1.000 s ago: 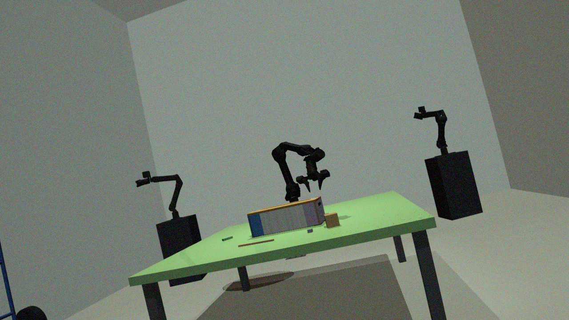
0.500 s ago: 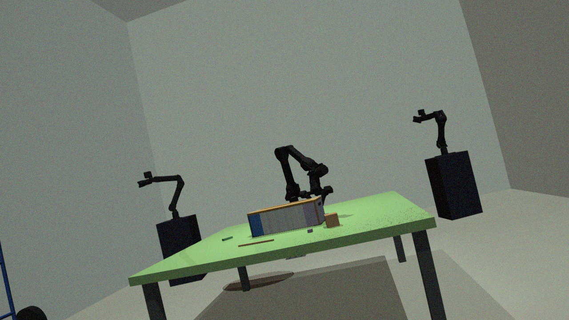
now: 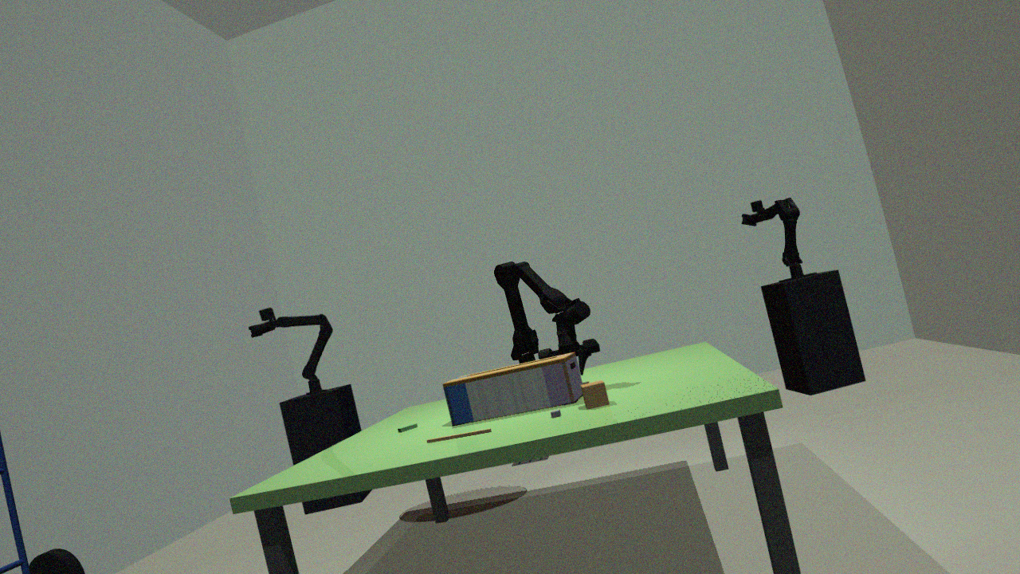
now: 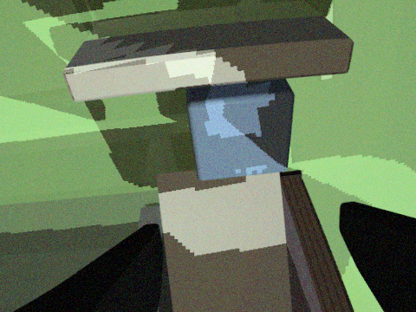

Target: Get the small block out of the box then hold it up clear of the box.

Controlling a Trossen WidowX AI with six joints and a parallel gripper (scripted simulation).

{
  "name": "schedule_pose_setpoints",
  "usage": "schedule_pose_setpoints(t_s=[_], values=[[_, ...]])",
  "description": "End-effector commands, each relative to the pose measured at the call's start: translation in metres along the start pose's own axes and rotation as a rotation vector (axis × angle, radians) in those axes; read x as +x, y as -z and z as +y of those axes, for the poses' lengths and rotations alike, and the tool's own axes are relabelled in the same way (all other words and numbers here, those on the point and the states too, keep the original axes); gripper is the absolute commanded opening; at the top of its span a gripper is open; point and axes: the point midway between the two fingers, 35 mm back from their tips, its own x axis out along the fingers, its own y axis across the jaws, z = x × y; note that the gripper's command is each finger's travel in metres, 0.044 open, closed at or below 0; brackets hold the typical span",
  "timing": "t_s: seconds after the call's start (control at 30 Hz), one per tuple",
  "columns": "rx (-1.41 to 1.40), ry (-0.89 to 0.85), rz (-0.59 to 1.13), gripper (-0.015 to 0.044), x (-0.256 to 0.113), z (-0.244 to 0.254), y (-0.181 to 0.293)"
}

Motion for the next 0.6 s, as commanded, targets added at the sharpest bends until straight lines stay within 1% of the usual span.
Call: schedule_pose_setpoints(t_s=[0.0, 0.57], values=[[-0.004, 0.002, -0.004, 0.0285, 0.007, 0.000, -0.004], [-0.004, 0.002, -0.004, 0.0285, 0.031, -0.001, -0.017]])
